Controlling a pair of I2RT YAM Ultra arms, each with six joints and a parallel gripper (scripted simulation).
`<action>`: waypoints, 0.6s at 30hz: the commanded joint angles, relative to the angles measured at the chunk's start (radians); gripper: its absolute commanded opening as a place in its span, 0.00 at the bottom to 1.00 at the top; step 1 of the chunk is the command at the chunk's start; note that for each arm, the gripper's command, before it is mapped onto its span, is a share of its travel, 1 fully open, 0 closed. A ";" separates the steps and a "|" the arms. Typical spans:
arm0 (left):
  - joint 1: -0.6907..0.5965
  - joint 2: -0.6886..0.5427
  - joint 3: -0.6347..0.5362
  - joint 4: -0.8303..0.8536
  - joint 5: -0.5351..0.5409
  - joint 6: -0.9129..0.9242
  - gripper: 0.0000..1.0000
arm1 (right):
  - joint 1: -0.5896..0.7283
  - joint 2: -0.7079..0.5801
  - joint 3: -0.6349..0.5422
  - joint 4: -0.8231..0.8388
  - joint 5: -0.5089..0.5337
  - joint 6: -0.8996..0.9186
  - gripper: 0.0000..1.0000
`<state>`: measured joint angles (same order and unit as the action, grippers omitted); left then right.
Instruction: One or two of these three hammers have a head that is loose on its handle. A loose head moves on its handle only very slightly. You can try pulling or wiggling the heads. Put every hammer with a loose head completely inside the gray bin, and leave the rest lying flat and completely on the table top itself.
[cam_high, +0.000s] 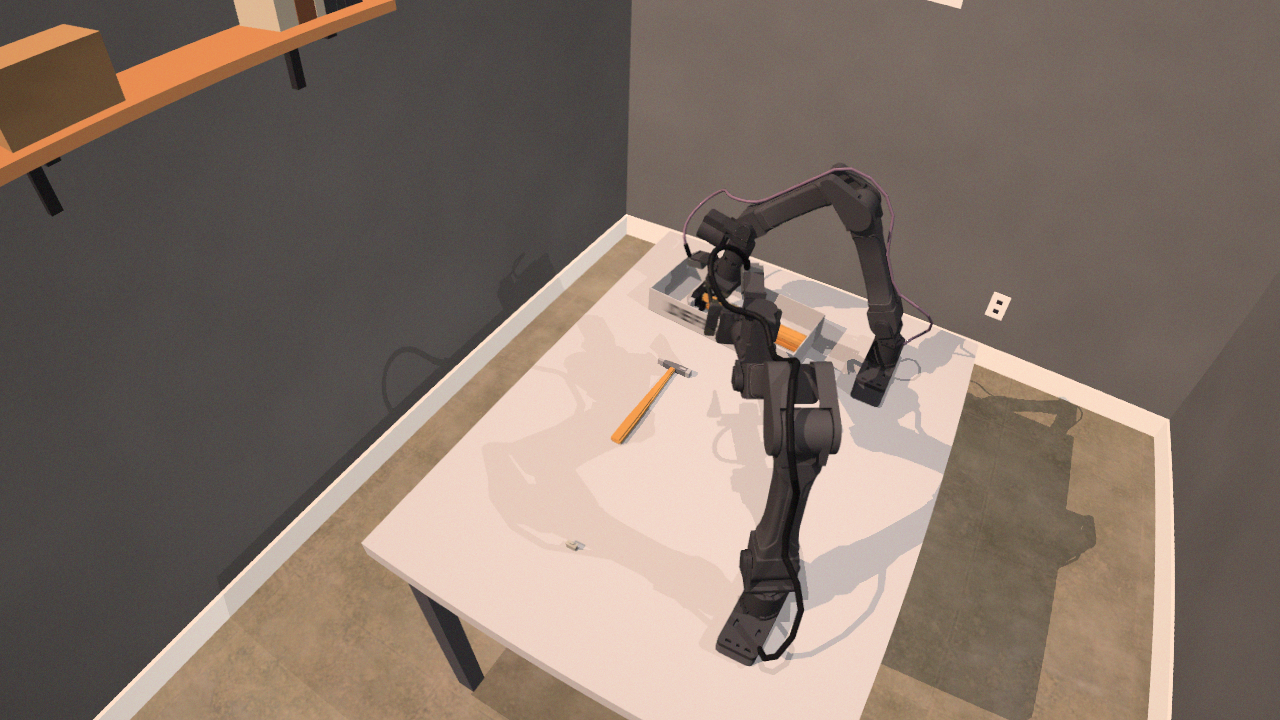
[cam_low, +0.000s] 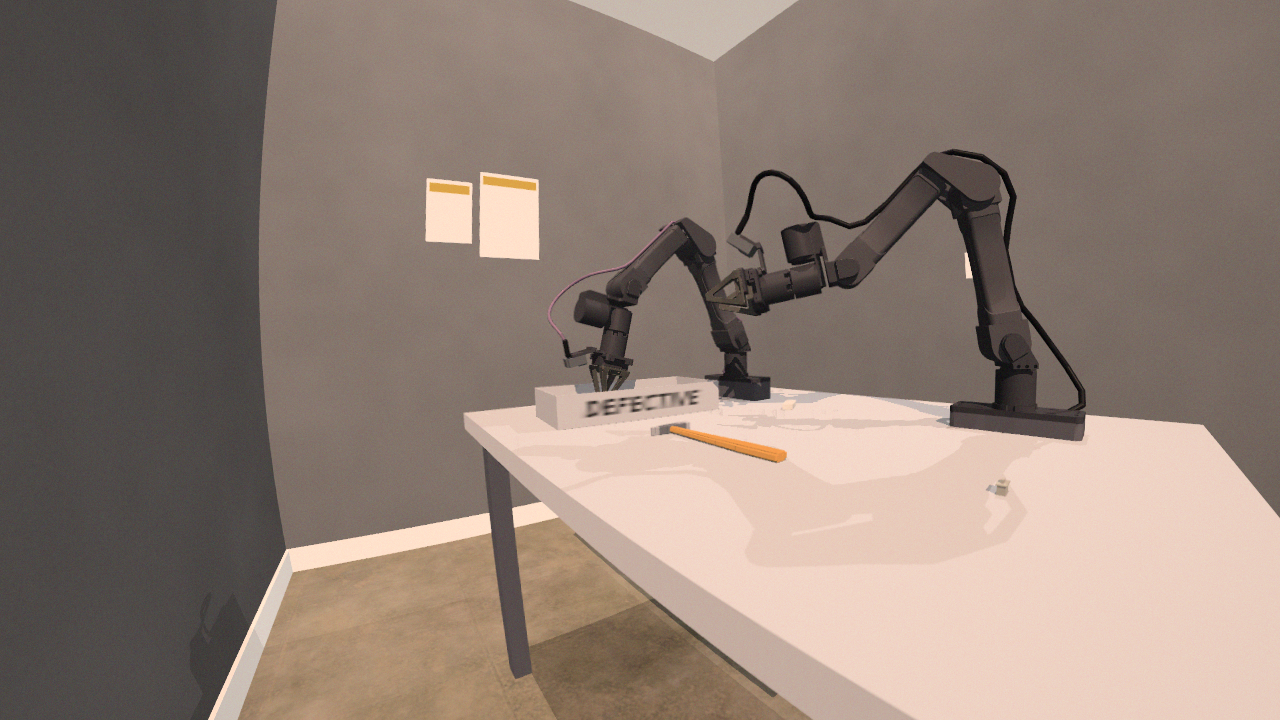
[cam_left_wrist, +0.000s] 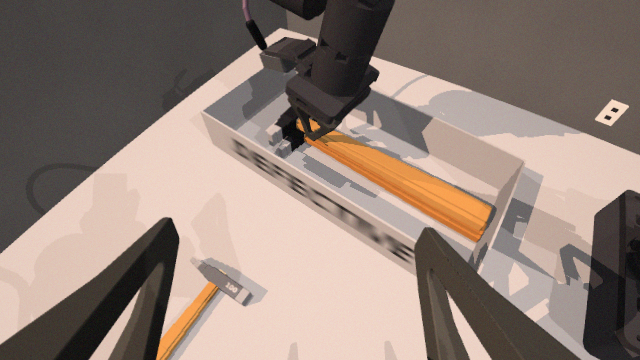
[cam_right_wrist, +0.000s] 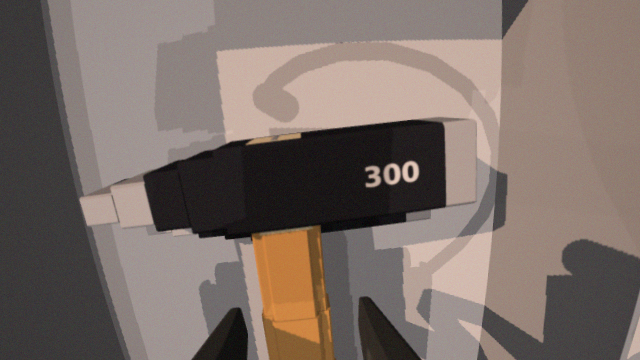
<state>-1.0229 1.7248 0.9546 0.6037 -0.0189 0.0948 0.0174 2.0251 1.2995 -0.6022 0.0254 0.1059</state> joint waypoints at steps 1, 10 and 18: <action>0.002 -0.018 0.026 0.004 0.001 -0.002 1.00 | 0.009 -0.037 -0.009 0.045 0.013 0.001 0.55; 0.002 -0.018 0.026 0.004 0.001 -0.002 1.00 | 0.005 -0.066 0.004 0.031 0.004 -0.012 0.56; 0.002 -0.018 0.026 0.004 0.001 -0.002 1.00 | 0.003 -0.110 0.001 -0.010 0.004 -0.017 0.56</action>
<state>-1.0229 1.7248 0.9546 0.6037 -0.0189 0.0948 0.0174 1.9560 1.2991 -0.5865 0.0269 0.1013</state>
